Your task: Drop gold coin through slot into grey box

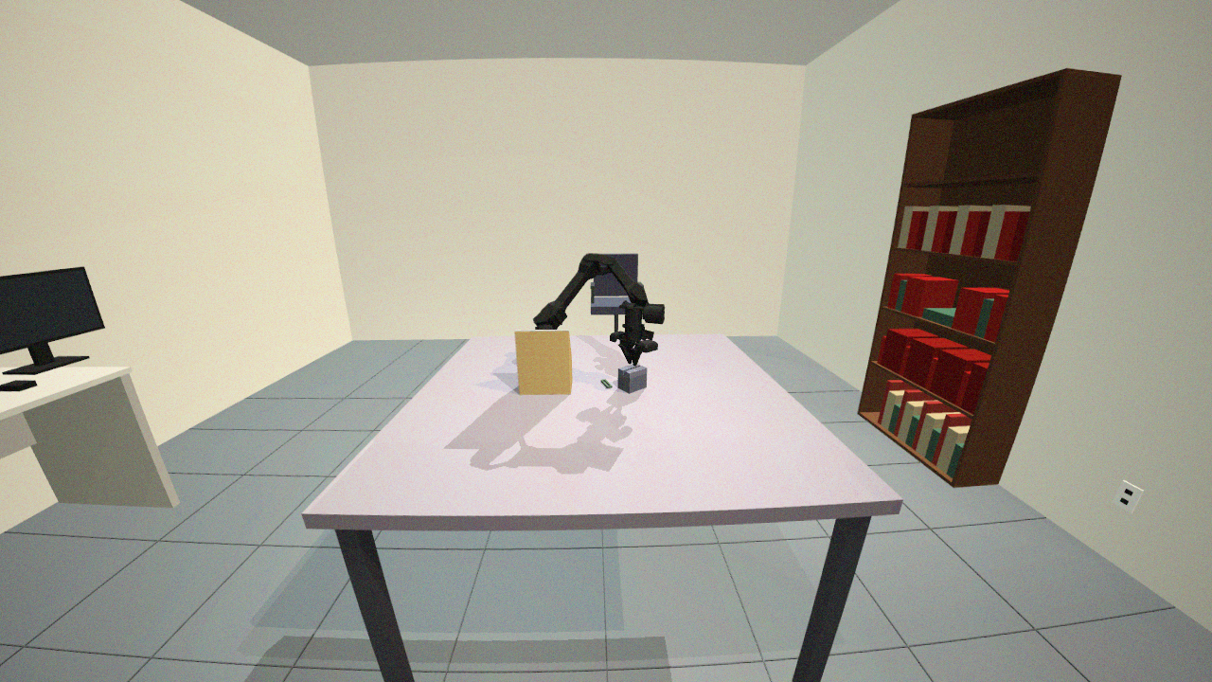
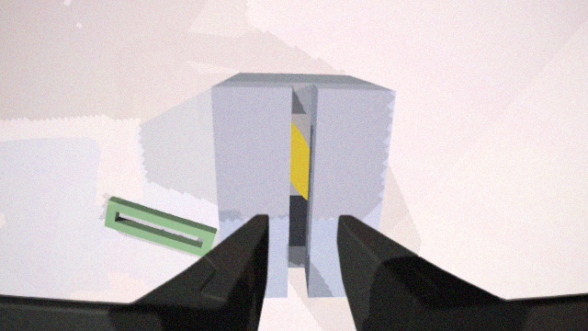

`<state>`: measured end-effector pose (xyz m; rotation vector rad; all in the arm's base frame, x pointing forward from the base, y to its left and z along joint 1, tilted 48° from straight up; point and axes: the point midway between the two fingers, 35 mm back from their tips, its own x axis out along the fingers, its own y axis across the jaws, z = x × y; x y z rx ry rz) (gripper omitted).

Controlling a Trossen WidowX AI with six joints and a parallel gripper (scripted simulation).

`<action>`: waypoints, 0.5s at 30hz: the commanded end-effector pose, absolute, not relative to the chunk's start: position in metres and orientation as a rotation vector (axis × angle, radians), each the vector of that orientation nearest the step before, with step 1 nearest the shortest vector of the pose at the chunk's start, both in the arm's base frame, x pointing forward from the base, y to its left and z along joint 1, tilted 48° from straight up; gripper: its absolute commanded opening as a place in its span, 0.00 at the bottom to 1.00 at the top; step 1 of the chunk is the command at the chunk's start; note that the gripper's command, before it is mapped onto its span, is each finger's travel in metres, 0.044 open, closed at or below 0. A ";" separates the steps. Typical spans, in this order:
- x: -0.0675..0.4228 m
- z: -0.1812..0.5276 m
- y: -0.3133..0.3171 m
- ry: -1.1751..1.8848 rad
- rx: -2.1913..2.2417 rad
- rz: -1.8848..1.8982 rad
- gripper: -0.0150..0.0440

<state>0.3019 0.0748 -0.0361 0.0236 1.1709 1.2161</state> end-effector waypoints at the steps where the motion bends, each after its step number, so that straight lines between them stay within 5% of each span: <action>1: 0.302 -0.036 0.075 1.170 0.022 1.216 0.53; 8: 0.302 -0.036 0.075 1.170 0.022 1.216 0.53; 15: 0.304 -0.024 0.061 1.171 0.022 1.215 0.84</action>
